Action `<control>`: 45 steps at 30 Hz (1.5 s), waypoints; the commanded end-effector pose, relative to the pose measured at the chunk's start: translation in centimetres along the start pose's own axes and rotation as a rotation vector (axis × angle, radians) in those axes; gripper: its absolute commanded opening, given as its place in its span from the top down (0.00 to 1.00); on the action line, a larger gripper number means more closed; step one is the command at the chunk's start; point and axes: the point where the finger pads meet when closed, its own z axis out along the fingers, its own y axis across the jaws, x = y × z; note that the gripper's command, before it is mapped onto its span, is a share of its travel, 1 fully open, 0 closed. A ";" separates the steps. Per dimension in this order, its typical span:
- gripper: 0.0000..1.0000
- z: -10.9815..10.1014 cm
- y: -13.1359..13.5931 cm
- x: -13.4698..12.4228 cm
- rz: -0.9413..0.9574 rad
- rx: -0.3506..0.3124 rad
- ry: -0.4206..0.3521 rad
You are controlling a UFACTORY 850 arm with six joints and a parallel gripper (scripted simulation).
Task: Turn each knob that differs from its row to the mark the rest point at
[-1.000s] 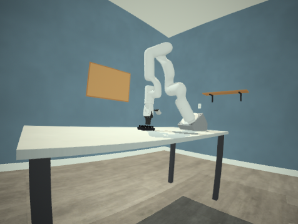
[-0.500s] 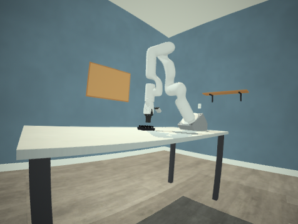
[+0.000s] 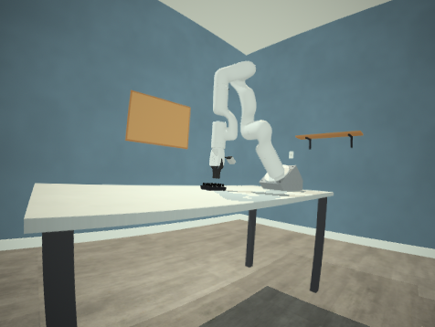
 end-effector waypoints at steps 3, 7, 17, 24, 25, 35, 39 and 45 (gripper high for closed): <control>0.81 0.0 0.0 -0.1 0.000 -0.015 0.005; 0.81 -0.1 -0.1 -0.1 0.050 -0.012 0.004; 0.81 -0.3 -0.5 -0.3 0.390 0.004 -0.004; 0.81 -0.5 -0.7 -0.3 0.610 0.012 -0.008; 0.81 -0.5 -0.7 -0.3 0.643 0.013 -0.009; 0.81 -0.7 -0.9 -0.3 0.942 0.021 -0.015; 0.81 -0.8 -1.0 -0.3 1.074 0.024 -0.017; 0.81 -1.0 -1.1 -0.3 1.272 0.027 -0.020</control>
